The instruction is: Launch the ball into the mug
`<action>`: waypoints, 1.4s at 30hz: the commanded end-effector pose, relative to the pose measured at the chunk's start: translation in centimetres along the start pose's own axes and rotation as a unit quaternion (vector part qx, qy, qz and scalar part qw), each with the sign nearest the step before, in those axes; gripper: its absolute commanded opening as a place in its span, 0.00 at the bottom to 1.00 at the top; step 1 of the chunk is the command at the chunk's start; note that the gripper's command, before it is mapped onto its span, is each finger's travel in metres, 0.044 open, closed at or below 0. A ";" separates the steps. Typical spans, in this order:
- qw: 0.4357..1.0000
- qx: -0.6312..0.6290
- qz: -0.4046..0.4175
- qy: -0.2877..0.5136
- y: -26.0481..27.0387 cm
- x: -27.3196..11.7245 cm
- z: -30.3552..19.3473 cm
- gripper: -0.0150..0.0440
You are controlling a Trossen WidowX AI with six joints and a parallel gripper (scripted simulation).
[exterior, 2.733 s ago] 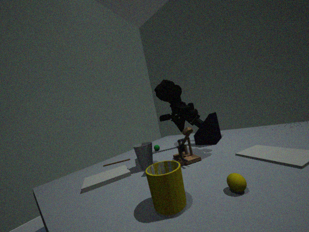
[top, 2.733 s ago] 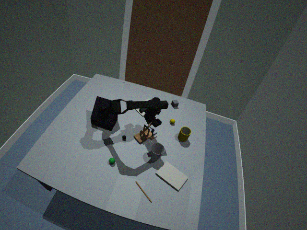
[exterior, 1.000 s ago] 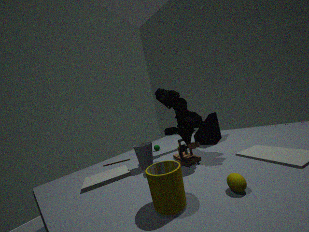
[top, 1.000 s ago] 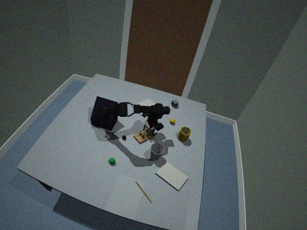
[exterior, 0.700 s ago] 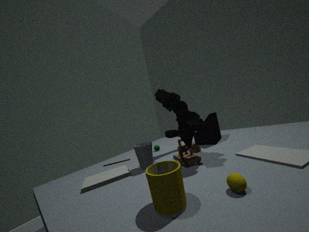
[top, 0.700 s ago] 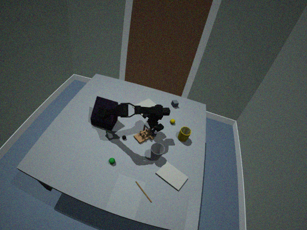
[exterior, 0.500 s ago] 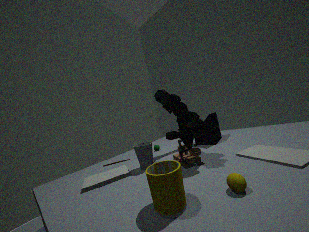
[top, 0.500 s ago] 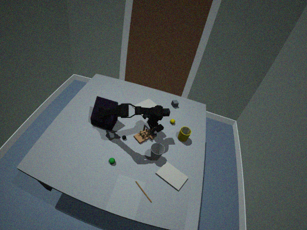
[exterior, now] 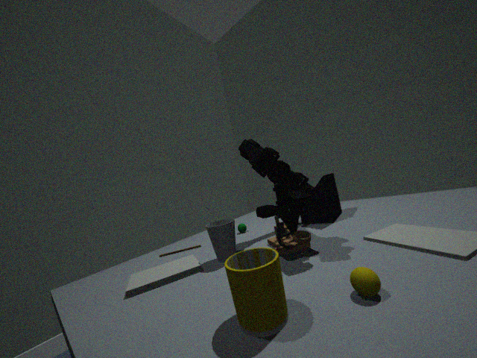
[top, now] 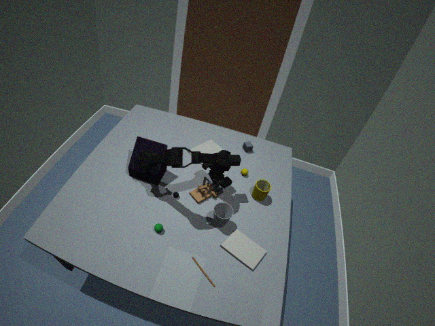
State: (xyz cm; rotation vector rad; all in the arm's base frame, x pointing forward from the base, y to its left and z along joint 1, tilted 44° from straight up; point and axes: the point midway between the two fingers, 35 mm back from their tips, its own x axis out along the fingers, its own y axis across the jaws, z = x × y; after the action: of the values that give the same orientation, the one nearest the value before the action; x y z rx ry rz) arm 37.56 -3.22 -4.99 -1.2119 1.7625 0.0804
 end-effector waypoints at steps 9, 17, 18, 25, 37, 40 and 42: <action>1.000 -0.001 0.004 0.005 0.1 -2.8 1.9 0.70; 1.000 -0.002 0.001 -0.001 0.3 -10.4 2.2 1.00; 1.000 -0.002 0.000 -0.001 0.4 -11.8 2.1 1.00; 0.999 0.038 -0.002 -0.004 0.3 -11.2 2.0 1.00; 0.970 0.243 0.001 -0.003 0.1 -10.9 0.6 1.00; 0.956 0.293 0.001 -0.003 0.0 -10.8 0.2 1.00; 0.945 0.326 0.002 -0.002 0.0 -10.8 0.0 1.00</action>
State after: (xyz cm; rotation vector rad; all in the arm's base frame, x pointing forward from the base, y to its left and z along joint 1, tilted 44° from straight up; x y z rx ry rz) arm 38.28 4.51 2.76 -0.7862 1.6264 -0.3895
